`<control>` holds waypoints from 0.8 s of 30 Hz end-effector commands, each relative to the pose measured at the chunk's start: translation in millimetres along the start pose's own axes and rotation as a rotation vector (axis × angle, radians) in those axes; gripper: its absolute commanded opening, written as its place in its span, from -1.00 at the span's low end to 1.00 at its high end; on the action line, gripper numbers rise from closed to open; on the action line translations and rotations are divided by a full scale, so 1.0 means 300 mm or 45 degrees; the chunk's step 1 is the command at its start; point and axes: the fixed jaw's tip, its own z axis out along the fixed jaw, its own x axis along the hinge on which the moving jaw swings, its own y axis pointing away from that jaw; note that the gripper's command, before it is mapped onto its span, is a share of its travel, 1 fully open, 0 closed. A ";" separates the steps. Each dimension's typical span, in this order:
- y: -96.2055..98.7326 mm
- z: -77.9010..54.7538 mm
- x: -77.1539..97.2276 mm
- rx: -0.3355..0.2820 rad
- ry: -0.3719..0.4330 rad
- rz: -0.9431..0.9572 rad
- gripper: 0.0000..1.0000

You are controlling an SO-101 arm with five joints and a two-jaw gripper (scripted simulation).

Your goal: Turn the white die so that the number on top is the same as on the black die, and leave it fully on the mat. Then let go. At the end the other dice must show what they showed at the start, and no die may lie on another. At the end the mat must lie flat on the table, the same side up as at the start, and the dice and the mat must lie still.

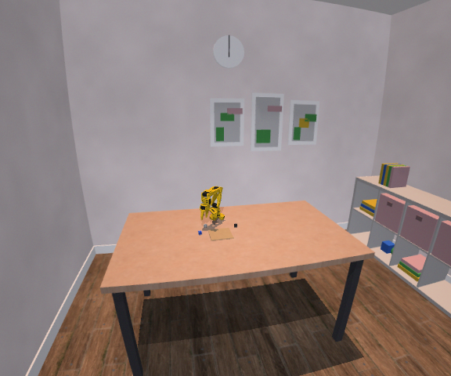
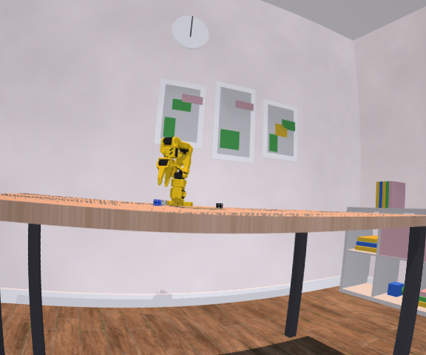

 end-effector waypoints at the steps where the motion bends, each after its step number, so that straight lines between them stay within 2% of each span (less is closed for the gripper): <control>1: -0.027 -0.047 0.001 0.146 -0.002 0.000 -0.42; 6: -0.041 -0.105 0.001 0.331 -0.001 0.000 -0.43; 8: -0.041 -0.105 0.001 0.331 -0.001 0.000 -0.43; 13: -0.047 -0.164 0.001 0.516 -0.001 0.001 -0.43; 16: -0.047 -0.189 0.001 0.594 -0.001 0.001 -0.44; 19: -0.047 -0.203 0.001 0.637 -0.001 0.001 -0.44; 24: -0.046 -0.206 0.001 0.649 -0.001 0.001 -0.44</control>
